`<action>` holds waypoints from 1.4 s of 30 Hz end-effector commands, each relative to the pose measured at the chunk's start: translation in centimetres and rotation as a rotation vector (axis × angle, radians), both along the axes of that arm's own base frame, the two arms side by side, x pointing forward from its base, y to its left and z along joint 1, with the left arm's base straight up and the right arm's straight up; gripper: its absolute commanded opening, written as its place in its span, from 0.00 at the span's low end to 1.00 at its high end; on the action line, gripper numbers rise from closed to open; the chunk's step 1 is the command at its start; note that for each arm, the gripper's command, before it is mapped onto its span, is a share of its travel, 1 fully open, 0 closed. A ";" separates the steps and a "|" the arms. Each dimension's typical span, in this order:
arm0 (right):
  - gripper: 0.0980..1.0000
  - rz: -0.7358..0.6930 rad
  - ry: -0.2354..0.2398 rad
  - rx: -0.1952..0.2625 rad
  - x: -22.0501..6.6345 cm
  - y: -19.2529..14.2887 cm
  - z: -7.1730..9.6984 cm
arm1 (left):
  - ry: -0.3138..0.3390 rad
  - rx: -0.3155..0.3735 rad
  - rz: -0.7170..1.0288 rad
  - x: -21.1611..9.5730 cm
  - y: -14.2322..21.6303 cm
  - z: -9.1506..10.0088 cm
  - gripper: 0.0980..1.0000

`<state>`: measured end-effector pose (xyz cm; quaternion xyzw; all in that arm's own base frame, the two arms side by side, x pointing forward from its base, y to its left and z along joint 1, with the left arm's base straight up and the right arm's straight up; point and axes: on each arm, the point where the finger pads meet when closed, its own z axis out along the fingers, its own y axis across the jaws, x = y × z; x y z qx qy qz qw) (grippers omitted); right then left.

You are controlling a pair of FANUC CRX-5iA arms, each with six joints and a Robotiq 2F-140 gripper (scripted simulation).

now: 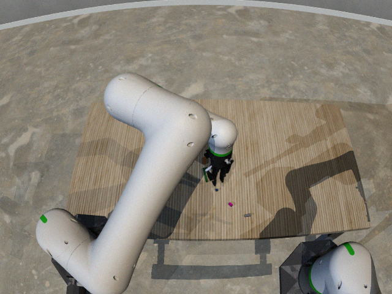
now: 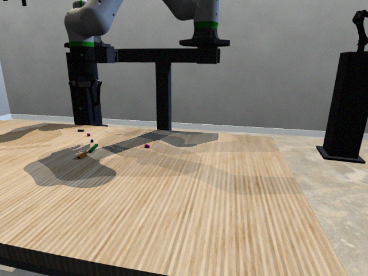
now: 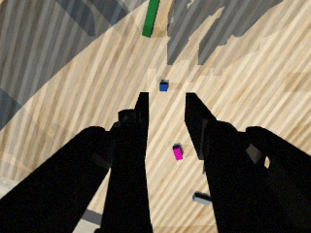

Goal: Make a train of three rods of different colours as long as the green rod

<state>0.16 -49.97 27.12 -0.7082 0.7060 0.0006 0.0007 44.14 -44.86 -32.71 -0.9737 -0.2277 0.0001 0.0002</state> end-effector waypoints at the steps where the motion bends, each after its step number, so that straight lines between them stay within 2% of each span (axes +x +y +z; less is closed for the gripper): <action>1: 1.00 0.000 0.000 -0.002 0.0 0.0 0.1 | -0.002 -0.002 0.000 0.1 -0.1 0.2 1.00; 23: 1.00 0.000 0.000 -0.002 0.0 0.0 0.1 | -0.002 -0.002 -0.018 0.0 -0.2 0.2 1.00; 33: 1.00 0.000 0.000 -0.002 0.0 0.0 0.1 | -0.002 -0.001 -0.362 -2.1 -3.2 -0.3 1.00; 35: 1.00 0.000 0.000 -0.002 0.0 0.0 0.1 | -0.002 -0.001 -0.362 -2.1 -3.2 -0.3 1.00; 36: 1.00 0.000 0.000 -0.002 0.0 0.0 0.1 | -0.002 -0.001 -0.454 -2.8 -3.9 -0.4 1.00; 42: 1.00 0.000 0.000 -0.002 0.0 0.0 0.1 | -0.002 -0.001 -0.626 -3.9 -5.3 -0.6 1.00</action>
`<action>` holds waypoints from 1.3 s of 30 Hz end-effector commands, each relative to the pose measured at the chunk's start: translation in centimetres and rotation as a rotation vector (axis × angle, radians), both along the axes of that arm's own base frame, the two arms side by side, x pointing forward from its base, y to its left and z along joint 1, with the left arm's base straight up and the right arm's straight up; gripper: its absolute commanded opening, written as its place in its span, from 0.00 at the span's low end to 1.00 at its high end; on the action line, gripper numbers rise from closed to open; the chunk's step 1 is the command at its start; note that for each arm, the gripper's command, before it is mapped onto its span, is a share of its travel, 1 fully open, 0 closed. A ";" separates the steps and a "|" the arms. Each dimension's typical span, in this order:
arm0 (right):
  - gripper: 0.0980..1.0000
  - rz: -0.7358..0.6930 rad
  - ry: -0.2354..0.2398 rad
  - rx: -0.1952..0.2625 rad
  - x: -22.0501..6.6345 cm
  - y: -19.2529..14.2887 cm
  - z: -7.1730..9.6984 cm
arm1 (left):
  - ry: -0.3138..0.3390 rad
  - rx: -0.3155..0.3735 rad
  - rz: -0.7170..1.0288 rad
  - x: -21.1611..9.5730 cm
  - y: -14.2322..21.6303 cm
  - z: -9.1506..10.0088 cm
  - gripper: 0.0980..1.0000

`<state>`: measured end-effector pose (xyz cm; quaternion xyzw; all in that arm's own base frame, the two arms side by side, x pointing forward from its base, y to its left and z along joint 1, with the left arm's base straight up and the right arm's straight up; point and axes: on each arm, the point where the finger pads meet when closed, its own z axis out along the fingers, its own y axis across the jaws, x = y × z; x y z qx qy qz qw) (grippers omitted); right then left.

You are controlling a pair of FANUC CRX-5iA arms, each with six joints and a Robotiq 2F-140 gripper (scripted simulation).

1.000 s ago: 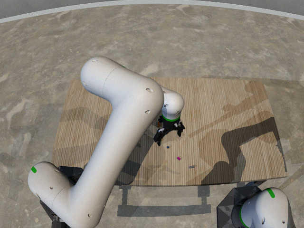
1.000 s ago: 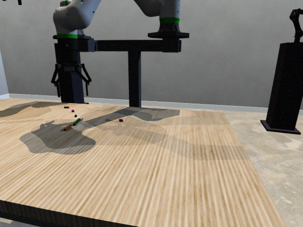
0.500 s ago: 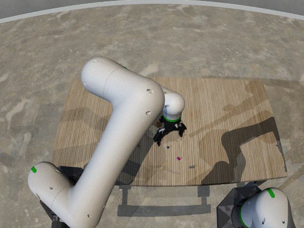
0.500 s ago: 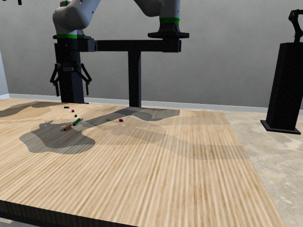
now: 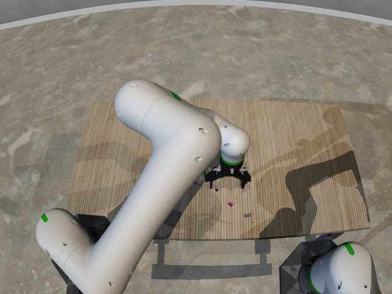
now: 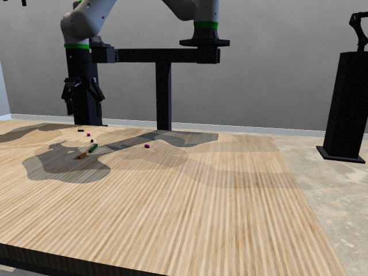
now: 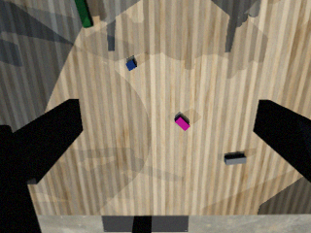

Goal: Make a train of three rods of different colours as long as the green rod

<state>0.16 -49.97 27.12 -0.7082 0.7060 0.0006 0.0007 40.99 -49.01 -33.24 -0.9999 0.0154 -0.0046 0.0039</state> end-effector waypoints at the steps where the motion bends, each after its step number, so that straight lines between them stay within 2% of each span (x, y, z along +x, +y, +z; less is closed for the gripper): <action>1: 1.00 0.000 0.000 -0.002 0.0 0.0 0.1 | 0.008 -0.008 -0.167 -1.0 -1.4 -0.1 1.00; 8: 1.00 0.000 0.000 -0.002 0.0 0.0 0.1 | 0.009 -0.007 -0.383 -2.5 -3.1 -0.3 1.00; 10: 1.00 0.000 0.000 -0.002 0.0 0.0 0.1 | 0.009 -0.007 -0.383 -2.5 -3.1 -0.3 1.00; 11: 1.00 0.000 0.000 -0.002 0.0 0.0 0.1 | 0.009 -0.006 -0.474 -3.2 -3.9 -0.5 1.00; 25: 1.00 0.000 0.000 -0.002 0.0 0.0 0.1 | 0.010 -0.004 -0.892 -6.5 -7.0 -1.0 1.00; 27: 1.00 0.000 0.000 -0.002 0.0 0.0 0.1 | 0.010 -0.004 -0.892 -6.5 -7.0 -1.0 1.00; 28: 1.00 0.000 0.000 -0.002 0.0 0.0 0.1 | 0.010 -0.003 -0.983 -7.3 -7.6 -1.1 1.00; 39: 1.00 0.000 0.000 -0.002 0.0 0.0 0.1 | 0.011 -0.001 -1.308 -10.0 -9.9 -1.5 1.00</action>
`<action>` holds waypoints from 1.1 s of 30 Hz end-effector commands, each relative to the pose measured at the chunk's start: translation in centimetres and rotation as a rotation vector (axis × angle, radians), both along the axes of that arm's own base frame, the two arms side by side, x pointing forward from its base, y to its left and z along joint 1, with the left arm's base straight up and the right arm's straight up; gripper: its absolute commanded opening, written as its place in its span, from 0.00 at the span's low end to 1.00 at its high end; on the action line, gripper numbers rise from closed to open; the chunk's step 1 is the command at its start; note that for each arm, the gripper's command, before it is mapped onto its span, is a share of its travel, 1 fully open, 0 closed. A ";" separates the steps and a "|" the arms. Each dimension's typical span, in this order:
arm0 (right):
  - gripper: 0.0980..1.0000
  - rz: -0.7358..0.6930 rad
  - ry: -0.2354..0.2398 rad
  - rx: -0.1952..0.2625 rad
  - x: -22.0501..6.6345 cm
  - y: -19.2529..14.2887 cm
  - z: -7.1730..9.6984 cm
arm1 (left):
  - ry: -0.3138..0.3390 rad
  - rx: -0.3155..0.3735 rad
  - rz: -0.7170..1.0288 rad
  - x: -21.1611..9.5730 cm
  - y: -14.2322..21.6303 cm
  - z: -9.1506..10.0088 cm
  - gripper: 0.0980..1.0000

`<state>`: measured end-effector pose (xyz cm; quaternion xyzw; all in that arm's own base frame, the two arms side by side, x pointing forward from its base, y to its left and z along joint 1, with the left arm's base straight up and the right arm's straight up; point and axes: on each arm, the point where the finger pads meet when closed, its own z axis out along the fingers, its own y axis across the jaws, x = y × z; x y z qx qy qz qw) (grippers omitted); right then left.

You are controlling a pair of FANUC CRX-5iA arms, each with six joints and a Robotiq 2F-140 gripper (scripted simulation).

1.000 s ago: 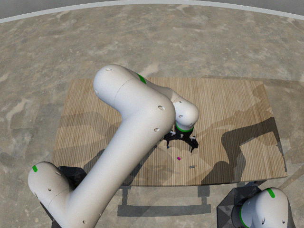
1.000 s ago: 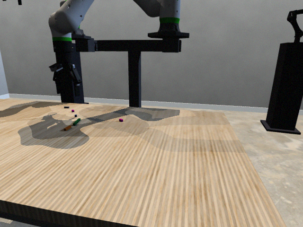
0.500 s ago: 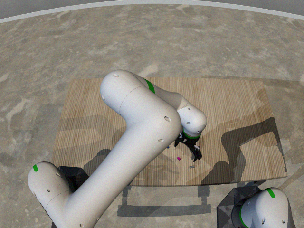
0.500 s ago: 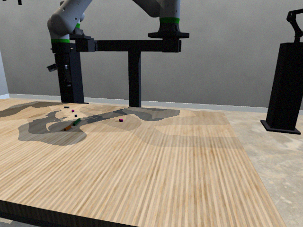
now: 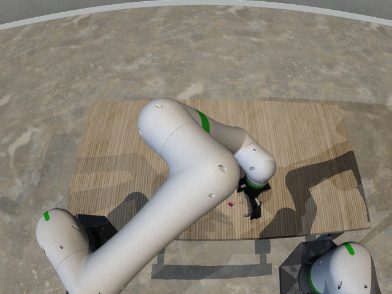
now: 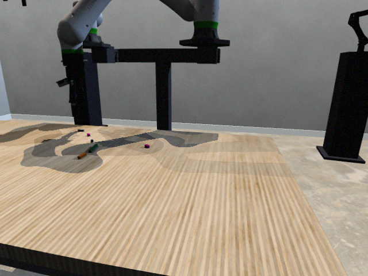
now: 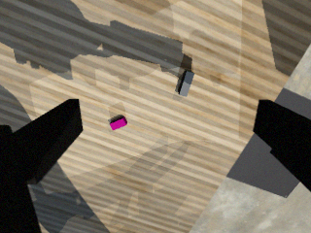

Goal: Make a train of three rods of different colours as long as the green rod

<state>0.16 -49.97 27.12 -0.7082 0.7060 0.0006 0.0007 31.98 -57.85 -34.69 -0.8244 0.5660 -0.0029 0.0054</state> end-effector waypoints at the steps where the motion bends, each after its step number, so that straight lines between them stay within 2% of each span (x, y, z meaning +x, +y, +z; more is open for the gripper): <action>1: 1.00 0.000 0.000 -0.002 0.0 0.0 0.1 | 0.010 -0.006 -0.167 -1.3 -1.2 -0.1 1.00; 3: 1.00 0.000 0.000 -0.002 0.0 0.0 0.1 | 0.010 -0.006 -0.227 -1.9 -1.6 -0.2 1.00; 9: 1.00 0.000 0.000 -0.002 0.0 0.0 0.1 | 0.010 -0.006 -0.260 -2.1 -1.8 -0.2 1.00; 10: 1.00 0.000 0.000 -0.002 0.0 0.0 0.1 | 0.010 -0.006 -0.260 -2.1 -1.8 -0.2 0.15; 33: 1.00 0.000 0.000 -0.002 0.0 0.0 0.1 | 0.010 -0.006 -0.260 -2.1 -1.8 -0.2 0.15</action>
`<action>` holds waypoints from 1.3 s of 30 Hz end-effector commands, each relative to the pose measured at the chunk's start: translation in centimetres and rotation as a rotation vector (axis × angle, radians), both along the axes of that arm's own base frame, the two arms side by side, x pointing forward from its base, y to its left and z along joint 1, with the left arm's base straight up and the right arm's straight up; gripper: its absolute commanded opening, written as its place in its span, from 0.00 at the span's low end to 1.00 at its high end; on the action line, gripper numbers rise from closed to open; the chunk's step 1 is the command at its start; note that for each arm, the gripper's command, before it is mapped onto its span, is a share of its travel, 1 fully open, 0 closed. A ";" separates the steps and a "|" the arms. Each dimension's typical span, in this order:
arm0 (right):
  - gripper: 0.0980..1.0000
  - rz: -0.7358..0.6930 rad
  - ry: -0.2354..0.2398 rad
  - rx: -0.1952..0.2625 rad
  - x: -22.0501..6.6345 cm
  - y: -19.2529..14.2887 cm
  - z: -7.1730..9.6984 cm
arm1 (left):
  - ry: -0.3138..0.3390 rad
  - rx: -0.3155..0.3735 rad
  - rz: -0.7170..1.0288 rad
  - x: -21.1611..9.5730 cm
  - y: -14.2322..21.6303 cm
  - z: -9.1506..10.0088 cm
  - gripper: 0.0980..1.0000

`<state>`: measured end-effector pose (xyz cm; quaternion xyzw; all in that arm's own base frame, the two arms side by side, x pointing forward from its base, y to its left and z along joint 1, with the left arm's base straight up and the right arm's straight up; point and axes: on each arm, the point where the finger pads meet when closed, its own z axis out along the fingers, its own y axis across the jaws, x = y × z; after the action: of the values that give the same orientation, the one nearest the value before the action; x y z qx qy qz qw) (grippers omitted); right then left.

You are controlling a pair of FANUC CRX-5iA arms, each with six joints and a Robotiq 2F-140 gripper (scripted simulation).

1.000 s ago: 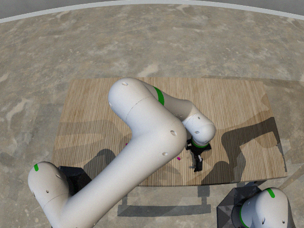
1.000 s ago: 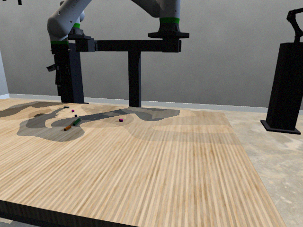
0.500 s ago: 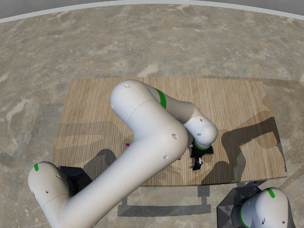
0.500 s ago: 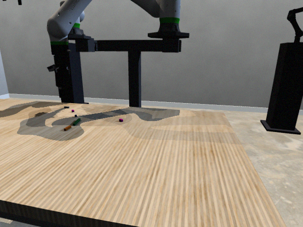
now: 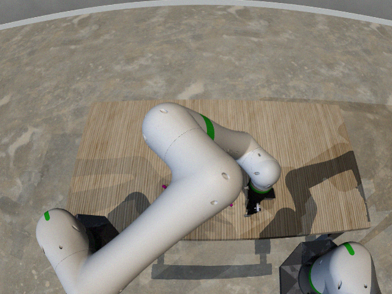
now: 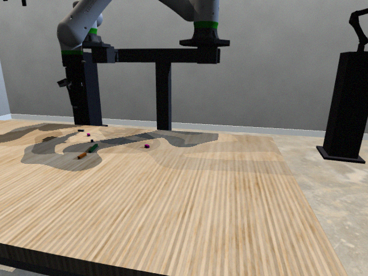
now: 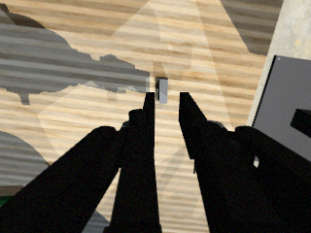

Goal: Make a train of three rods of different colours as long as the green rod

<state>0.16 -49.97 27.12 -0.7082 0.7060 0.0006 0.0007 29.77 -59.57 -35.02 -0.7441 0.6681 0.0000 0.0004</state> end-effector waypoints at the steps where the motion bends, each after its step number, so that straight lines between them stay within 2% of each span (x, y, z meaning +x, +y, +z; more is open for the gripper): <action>1: 1.00 0.000 0.000 -0.002 0.0 0.0 0.1 | -0.001 -0.002 0.000 0.1 -0.1 0.1 0.15; 23: 1.00 0.000 0.000 -0.002 0.0 0.0 0.1 | -0.001 -0.002 0.000 0.1 -0.1 -1.4 0.15; 39: 1.00 0.000 0.000 -0.002 0.0 0.0 0.1 | -0.001 -0.002 0.000 0.2 -0.2 -3.7 0.15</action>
<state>0.16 -49.97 27.12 -0.7082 0.7060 0.0006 0.0007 29.84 -59.59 -38.60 -0.7439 0.6682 0.0002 0.0001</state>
